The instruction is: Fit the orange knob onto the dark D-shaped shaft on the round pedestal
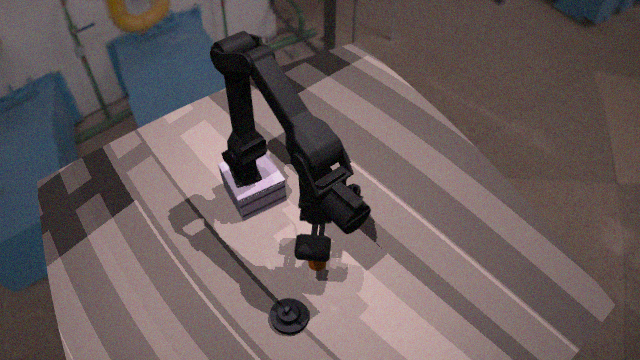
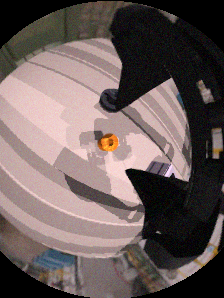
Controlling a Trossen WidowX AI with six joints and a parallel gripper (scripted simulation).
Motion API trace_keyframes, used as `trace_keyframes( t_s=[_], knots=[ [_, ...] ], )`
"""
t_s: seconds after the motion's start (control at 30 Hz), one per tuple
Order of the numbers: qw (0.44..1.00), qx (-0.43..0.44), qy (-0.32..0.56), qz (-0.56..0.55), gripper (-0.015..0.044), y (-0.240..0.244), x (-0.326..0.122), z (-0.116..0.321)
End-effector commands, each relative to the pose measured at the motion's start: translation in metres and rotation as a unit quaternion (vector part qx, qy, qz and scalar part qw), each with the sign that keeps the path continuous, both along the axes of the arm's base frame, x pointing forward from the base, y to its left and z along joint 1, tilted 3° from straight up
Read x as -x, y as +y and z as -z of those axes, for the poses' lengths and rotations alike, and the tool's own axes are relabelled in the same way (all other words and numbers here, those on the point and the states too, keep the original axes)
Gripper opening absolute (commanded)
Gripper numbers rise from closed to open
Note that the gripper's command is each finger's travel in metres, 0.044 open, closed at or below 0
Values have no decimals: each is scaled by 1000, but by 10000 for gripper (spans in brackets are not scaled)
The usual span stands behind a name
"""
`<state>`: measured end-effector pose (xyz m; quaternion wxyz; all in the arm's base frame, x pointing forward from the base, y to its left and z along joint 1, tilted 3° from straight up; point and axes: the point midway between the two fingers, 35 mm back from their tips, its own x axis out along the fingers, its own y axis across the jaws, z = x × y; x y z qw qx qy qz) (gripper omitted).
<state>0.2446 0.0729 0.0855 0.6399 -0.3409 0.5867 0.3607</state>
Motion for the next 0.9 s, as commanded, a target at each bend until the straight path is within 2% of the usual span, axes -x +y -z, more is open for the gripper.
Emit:
trace_keyframes(
  t_s=[0.0, 0.1, 0.17, 0.87],
  knots=[
    [938, -15, 20, 346, 440, -1, 0, 0],
    [882, -22, 27, 471, 440, -1, 0, 1],
    [866, -23, 29, 498, 440, -1, 0, 1],
    [866, -23, 29, 498, 440, -1, 0, 3]
  ],
)
